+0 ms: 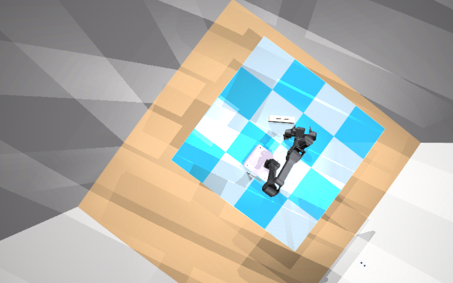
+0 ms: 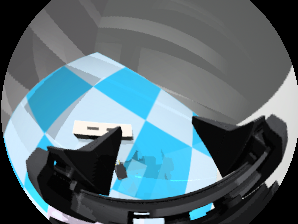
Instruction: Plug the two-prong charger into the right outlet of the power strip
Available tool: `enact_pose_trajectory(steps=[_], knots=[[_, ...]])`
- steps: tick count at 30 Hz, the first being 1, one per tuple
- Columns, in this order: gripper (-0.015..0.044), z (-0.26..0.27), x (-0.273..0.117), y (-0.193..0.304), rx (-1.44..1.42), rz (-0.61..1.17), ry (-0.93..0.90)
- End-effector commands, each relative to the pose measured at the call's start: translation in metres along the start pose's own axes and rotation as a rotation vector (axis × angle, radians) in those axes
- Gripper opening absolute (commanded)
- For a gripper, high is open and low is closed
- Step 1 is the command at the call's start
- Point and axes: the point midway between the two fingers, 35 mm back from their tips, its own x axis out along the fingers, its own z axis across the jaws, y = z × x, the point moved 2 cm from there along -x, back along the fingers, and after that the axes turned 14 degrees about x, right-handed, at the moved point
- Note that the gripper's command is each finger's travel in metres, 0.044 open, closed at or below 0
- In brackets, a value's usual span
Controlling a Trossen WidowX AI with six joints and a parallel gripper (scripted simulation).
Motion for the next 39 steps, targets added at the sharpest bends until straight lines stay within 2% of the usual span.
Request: enact_pose_trajectory(steps=[1,39], knots=[[0.044,0.002,0.008,0.006,-0.003,0.061,-0.021],[0.044,0.034,0.061,0.095,-0.013,0.681,-0.257]])
